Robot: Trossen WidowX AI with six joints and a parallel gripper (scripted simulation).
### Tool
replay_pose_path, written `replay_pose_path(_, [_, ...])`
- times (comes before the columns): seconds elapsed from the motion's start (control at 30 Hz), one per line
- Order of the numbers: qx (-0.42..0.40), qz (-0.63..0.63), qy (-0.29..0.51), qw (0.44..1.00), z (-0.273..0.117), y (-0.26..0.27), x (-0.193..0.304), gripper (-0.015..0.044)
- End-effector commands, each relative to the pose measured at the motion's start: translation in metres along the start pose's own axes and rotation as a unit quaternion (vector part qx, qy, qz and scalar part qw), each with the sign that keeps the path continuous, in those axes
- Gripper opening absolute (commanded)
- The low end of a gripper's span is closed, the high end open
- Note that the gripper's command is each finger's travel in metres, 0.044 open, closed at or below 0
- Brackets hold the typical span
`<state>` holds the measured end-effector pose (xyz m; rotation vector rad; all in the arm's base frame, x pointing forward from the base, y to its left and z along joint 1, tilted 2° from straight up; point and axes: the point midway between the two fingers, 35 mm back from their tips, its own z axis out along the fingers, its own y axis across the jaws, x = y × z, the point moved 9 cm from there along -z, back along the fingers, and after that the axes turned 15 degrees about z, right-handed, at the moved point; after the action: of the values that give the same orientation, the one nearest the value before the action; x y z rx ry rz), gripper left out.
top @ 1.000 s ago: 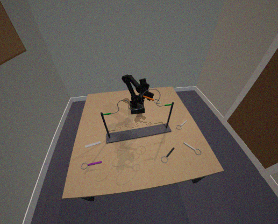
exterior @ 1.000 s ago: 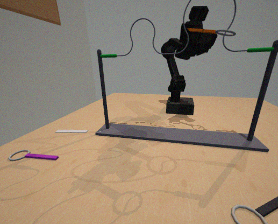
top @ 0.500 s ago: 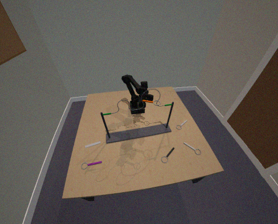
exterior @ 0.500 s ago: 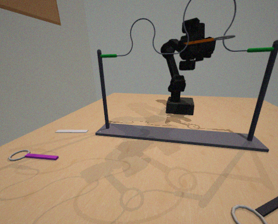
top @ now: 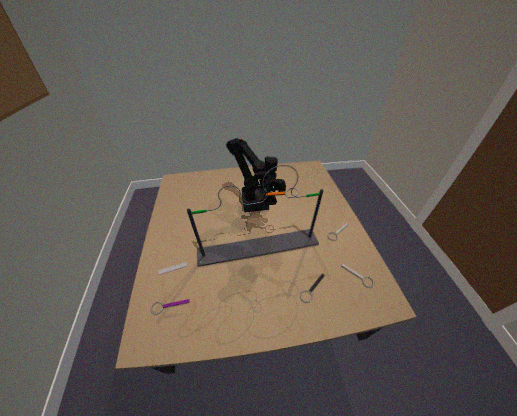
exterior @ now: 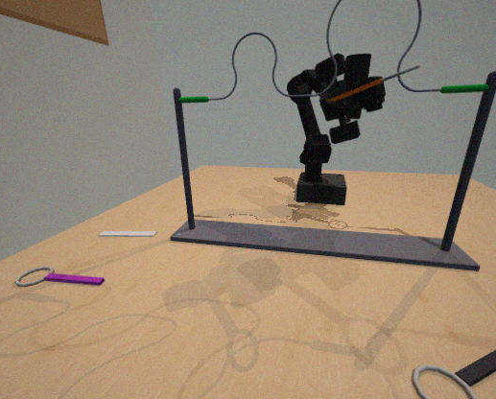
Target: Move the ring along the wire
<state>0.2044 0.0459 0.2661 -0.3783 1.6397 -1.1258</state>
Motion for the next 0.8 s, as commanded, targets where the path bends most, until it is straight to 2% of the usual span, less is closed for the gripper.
replay_pose_path(0.0, [-0.022,0.034,-0.005,0.999,0.003,0.011,0.006,-0.0150])
replay_pose_path(0.77, [-0.118,0.263,0.051,0.956,-0.017,0.074,-0.001,-0.0150])
